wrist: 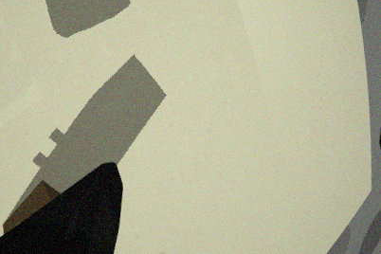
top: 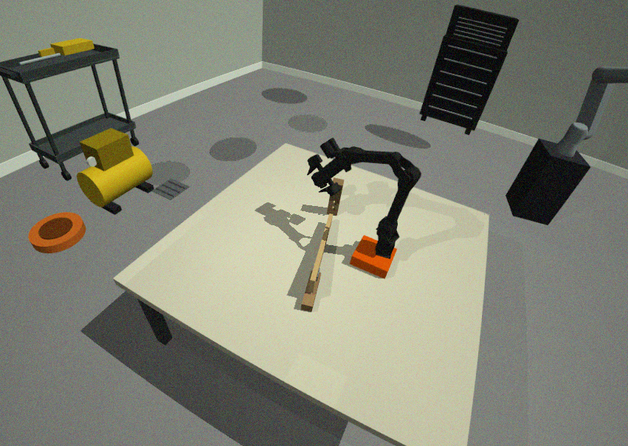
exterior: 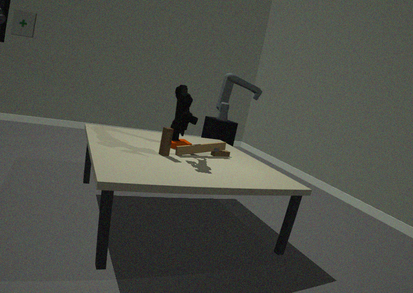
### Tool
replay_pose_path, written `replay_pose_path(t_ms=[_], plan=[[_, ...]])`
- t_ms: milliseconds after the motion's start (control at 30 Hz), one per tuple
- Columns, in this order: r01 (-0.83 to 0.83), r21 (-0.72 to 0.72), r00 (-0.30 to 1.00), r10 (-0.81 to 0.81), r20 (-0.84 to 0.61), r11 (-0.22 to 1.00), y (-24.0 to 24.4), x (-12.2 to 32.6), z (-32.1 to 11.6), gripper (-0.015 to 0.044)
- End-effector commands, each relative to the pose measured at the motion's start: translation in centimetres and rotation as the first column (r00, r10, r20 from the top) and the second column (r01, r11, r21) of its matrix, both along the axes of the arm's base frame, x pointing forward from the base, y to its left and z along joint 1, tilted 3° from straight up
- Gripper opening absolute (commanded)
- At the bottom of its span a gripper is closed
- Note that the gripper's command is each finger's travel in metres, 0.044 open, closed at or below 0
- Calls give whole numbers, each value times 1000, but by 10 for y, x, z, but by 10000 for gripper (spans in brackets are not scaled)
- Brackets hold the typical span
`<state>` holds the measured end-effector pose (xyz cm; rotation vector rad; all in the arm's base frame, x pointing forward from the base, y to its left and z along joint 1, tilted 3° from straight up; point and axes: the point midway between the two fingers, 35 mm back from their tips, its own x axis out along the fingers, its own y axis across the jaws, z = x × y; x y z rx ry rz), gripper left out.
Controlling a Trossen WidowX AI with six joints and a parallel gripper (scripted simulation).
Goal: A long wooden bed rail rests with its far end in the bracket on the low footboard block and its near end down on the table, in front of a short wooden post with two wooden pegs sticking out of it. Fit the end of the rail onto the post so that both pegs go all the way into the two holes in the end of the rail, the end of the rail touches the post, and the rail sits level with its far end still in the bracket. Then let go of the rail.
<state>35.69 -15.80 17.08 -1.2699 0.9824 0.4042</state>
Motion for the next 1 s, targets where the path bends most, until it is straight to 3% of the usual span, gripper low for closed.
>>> replay_pose_path(t_ms=[0, 267, 967], plan=[[-120, 48, 968, 127, -216, 992, 39, -23, -41, 440], [-345, 197, 720, 394, -572, 918, 112, -92, -87, 440], [-349, 201, 712, 399, -578, 915, 115, -91, -110, 440]])
